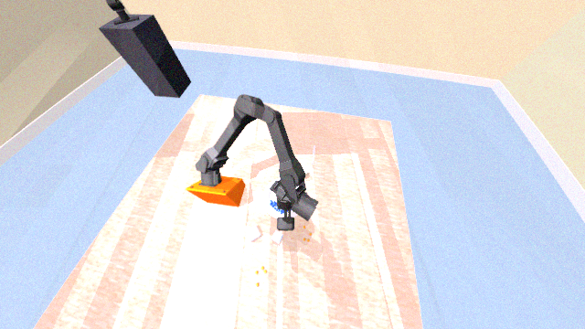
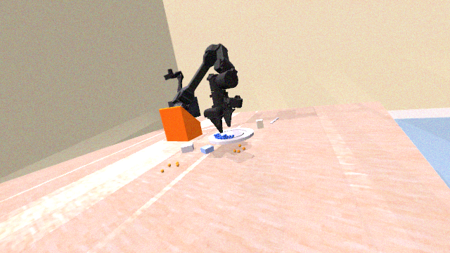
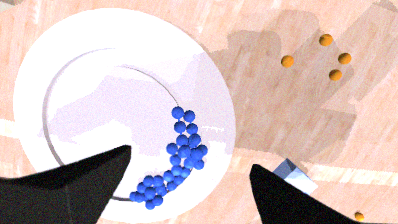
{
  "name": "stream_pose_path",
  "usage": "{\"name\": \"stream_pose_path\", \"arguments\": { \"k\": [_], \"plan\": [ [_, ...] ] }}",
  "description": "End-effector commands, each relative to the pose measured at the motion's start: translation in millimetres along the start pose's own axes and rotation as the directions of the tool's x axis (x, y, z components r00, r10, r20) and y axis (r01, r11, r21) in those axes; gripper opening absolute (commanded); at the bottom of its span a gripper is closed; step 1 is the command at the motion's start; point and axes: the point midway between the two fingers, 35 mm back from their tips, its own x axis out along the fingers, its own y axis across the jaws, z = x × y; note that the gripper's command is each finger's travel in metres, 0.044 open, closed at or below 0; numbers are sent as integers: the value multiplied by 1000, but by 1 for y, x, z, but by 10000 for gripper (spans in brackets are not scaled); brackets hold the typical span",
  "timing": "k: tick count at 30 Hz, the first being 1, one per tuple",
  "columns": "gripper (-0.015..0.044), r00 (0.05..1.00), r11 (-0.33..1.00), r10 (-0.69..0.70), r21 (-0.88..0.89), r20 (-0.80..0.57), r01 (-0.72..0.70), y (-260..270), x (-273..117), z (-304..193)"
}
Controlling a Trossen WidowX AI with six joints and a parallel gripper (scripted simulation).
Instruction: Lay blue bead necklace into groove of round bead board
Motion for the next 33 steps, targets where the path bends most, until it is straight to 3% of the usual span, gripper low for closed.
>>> {"name": "stream_pose_path", "arguments": {
  "k": [1,33],
  "plan": [
    [380,1000,999,-5,47,1,5,-1,-5,2],
    [380,1000,999,-4,47,1,4,0,35,2]
  ]
}}
